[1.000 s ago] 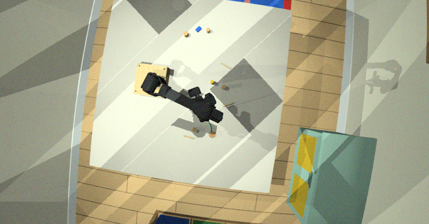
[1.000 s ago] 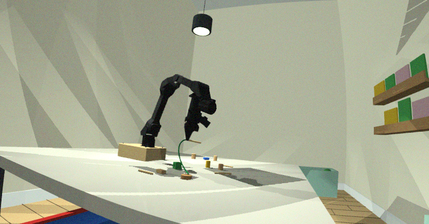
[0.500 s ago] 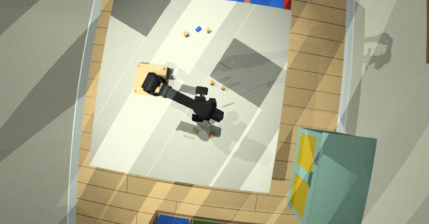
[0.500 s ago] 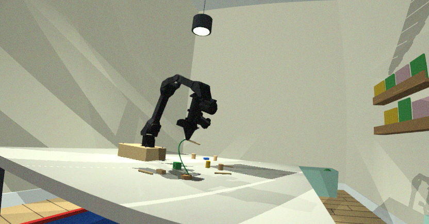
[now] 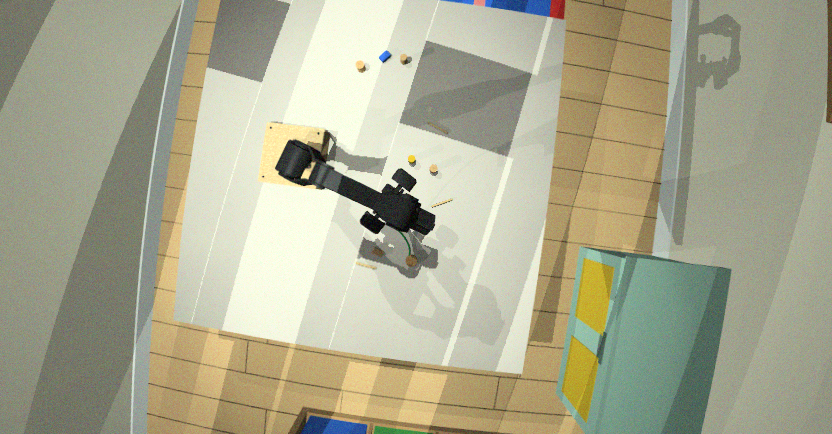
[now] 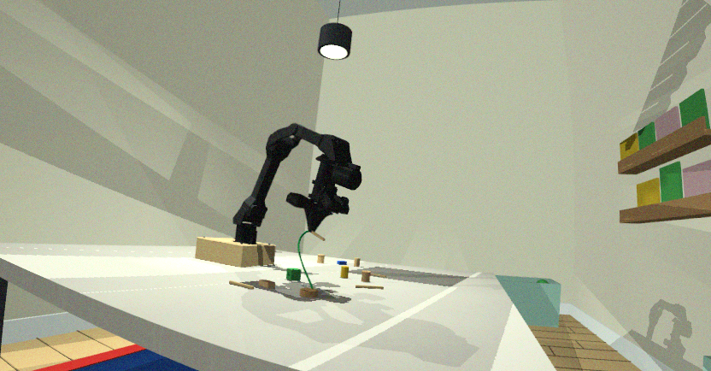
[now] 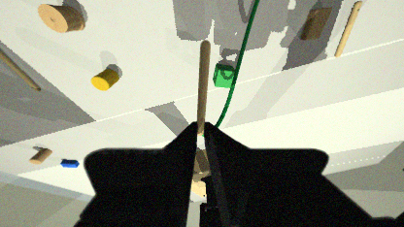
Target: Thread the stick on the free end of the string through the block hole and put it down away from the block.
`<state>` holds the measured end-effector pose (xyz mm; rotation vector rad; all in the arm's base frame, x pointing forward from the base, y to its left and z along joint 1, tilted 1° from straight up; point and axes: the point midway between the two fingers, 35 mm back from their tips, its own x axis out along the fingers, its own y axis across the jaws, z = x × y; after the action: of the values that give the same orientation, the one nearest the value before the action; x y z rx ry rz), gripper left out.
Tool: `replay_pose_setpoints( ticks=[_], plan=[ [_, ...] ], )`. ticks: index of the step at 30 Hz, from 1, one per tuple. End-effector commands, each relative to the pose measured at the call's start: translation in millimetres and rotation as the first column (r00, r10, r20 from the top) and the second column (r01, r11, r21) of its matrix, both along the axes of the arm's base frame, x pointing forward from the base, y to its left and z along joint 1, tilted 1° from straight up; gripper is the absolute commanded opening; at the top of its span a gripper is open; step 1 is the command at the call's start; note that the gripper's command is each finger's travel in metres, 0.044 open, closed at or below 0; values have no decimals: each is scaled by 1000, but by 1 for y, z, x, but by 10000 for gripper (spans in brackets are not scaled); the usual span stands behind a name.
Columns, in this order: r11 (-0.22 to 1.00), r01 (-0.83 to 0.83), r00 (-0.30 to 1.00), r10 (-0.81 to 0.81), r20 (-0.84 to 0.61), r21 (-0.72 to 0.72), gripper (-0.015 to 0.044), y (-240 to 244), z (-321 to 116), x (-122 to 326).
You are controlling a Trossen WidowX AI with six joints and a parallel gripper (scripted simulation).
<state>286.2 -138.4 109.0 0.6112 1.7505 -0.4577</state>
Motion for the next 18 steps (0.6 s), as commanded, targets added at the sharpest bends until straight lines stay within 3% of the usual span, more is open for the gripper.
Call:
replay_pose_setpoints(
  ticks=[1, 9, 18],
  plan=[
    [992, 121, 992, -122, -26, -32, 0, 0, 0, 0],
    [923, 369, 925, -376, -57, -104, 0, 1, 0, 0],
    [768, 612, 772, -632, -65, -190, 0, 2, 1, 1]
  ],
)
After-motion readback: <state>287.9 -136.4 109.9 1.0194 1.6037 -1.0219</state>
